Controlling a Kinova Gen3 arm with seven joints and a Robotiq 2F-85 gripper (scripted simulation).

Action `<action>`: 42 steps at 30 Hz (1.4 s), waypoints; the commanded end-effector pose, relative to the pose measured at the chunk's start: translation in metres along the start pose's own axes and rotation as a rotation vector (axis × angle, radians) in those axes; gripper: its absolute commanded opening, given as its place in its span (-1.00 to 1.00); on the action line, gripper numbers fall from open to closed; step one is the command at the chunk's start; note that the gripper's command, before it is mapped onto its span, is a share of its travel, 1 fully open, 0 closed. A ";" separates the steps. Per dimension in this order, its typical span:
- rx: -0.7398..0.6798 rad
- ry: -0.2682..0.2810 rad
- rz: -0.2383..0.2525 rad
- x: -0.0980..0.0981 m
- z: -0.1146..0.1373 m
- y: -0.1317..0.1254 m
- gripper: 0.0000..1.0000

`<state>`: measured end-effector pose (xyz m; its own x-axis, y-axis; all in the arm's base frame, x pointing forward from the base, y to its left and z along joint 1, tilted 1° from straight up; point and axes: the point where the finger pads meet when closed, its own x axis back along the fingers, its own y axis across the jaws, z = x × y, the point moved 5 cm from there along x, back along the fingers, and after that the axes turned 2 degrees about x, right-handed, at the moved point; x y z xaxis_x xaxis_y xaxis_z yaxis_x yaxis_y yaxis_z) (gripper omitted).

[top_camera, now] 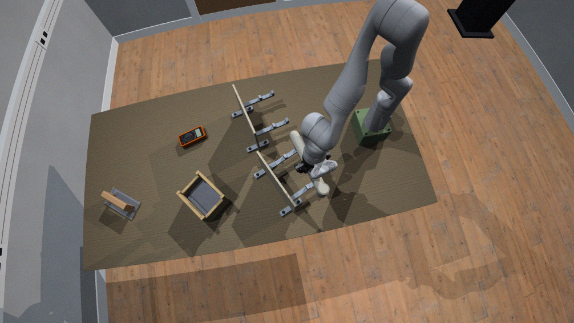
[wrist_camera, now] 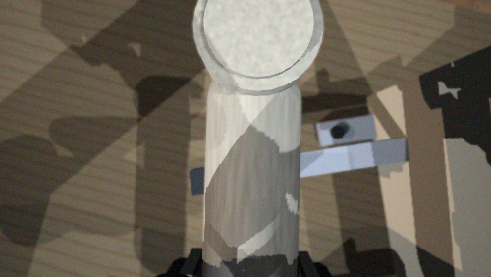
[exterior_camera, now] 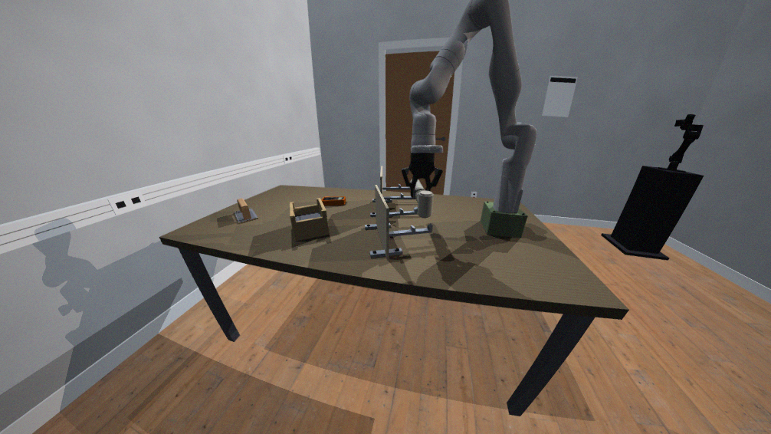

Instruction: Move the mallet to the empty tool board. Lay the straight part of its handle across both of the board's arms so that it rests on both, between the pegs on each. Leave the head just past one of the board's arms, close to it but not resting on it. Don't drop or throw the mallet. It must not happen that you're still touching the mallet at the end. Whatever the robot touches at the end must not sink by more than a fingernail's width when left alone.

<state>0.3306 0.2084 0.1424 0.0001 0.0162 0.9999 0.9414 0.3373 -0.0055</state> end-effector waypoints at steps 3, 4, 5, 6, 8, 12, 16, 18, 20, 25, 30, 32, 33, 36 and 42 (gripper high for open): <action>0.032 0.000 -0.002 0.001 0.003 0.000 -0.80; 0.050 0.000 -0.002 0.001 0.003 0.000 -0.80; 0.071 0.000 -0.002 0.001 0.003 0.000 -0.80; 0.094 0.000 -0.001 0.001 0.004 0.000 -0.80; 0.138 0.000 -0.001 0.001 0.004 0.000 -0.80; 0.168 0.000 -0.001 0.001 0.004 0.000 -0.80; 0.180 0.000 -0.001 0.001 0.004 0.000 -0.80; 0.180 0.000 -0.001 0.000 0.004 0.000 -0.80; 0.180 0.000 -0.001 -0.003 0.004 0.000 -0.80; 0.179 0.000 -0.001 -0.023 0.003 0.000 -0.80; 0.179 0.000 -0.001 -0.040 0.002 -0.001 -0.80; 0.179 0.000 -0.001 -0.052 0.003 -0.001 -0.80; 0.179 0.000 -0.001 -0.058 0.003 -0.001 -0.80; 0.179 0.000 -0.001 -0.072 0.003 -0.001 -0.80; 0.179 0.000 -0.001 -0.082 0.002 -0.002 -0.80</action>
<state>0.3315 0.2104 0.0691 -0.0149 0.0060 0.9999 0.8669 0.4984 0.0099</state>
